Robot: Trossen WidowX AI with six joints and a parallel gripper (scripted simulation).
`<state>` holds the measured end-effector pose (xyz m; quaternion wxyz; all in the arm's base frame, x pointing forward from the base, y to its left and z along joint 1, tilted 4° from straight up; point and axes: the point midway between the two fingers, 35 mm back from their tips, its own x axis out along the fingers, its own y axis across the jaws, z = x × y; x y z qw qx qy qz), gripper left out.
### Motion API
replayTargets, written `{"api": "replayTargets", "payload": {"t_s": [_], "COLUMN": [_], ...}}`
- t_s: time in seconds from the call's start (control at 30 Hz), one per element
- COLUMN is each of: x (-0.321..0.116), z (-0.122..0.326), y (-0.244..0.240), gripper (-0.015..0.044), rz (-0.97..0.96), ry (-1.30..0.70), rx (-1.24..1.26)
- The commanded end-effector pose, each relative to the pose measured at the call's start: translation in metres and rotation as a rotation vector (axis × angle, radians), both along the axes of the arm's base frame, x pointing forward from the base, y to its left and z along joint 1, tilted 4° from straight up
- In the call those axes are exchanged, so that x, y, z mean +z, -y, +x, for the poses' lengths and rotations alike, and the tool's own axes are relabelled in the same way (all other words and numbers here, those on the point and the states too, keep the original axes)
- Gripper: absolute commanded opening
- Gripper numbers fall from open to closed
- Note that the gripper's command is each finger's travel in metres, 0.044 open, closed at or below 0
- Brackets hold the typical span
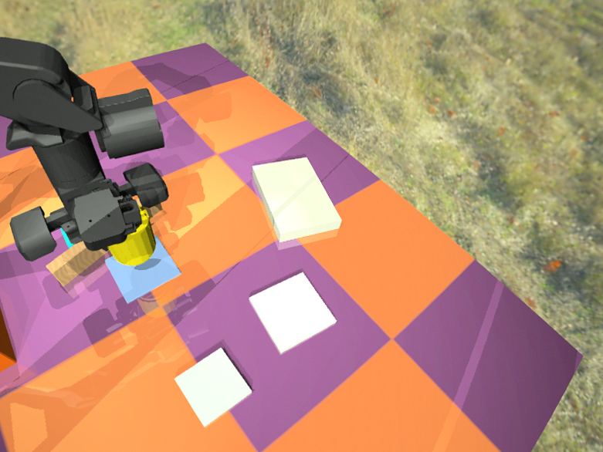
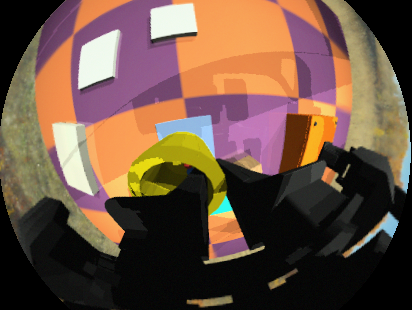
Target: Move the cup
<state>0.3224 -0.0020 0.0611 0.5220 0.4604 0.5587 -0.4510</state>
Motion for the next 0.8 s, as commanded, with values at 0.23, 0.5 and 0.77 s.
{"api": "replayTargets", "payload": {"t_s": [0.23, 0.5, 0.77], "x": [0.0181, 0.0145, 0.0145], "z": [-0.0010, -0.0009, -0.0009], "y": [0.0025, 0.0025, 0.0025], "gripper": [0.0000, 0.0000, 0.0000], "rz": [0.004, 0.000, 0.000], "ry": [0.012, 0.004, 0.004], "rx": [0.005, -0.001, -0.001]}}
